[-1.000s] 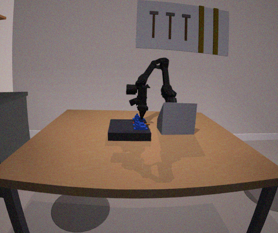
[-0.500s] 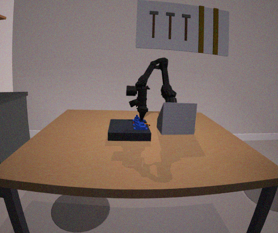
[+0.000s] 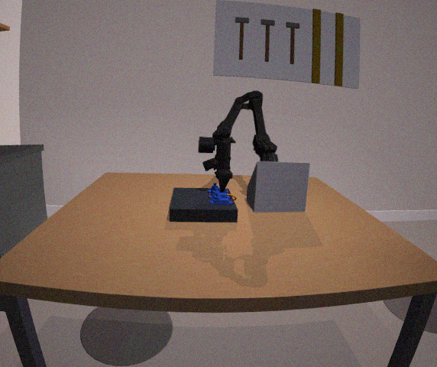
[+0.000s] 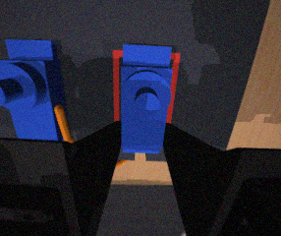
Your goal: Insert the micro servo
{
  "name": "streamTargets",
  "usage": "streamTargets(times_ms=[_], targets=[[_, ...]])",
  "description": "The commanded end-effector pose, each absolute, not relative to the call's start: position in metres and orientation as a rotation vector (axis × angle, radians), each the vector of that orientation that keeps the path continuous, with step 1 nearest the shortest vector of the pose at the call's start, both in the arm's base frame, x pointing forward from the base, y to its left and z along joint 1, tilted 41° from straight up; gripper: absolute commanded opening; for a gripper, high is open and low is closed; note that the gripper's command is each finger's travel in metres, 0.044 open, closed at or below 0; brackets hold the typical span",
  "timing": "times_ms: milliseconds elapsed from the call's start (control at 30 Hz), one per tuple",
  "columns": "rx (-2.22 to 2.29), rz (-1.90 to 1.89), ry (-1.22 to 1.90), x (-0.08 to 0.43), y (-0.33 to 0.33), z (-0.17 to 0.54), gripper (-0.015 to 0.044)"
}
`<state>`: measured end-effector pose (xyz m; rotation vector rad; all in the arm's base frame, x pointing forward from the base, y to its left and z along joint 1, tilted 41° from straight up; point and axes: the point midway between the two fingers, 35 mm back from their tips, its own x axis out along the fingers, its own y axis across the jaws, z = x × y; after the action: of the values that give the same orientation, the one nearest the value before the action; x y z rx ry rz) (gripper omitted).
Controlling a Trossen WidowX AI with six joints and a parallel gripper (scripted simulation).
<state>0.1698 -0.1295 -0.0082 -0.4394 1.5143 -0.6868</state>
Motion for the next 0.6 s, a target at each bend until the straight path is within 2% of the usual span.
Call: streamTargets(times_ms=[0,133,367,567], targets=[[-0.439,-0.687,1.521,0.168,-0.131,-0.012,0.0],[-0.439,-0.687,1.521,0.168,-0.131,-0.012,0.0],[-0.439,-0.687,1.521,0.17,-0.13,-0.009,0.0184],[-0.437,-0.685,1.521,0.172,-0.119,0.003,0.0187]])
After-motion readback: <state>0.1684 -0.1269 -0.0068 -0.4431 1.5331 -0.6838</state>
